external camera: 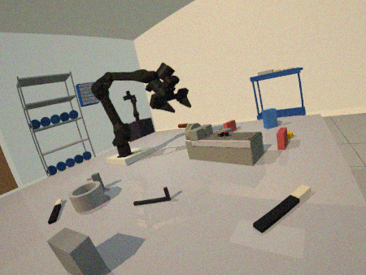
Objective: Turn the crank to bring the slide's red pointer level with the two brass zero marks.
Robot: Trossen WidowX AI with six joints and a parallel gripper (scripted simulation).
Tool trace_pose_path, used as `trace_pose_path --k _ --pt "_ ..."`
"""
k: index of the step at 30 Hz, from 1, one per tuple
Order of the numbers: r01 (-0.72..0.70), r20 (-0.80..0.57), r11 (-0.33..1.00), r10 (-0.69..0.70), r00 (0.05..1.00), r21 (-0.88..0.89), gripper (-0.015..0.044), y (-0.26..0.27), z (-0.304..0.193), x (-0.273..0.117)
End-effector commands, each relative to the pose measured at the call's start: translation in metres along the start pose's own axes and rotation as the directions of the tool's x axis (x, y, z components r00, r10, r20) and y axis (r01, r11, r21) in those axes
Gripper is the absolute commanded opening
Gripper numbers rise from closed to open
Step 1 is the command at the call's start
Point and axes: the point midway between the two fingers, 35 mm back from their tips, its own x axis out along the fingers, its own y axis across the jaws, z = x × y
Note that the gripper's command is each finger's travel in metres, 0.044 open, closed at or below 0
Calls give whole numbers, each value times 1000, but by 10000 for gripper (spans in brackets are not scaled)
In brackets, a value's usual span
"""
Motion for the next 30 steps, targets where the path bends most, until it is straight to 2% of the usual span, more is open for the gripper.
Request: trace_pose_path --k 1,30 --pt "10 -7 1000 -10 1000 -1 440 -2 -13 11" --pt "9 -7 1000 -9 1000 -1 440 -2 -46 45"
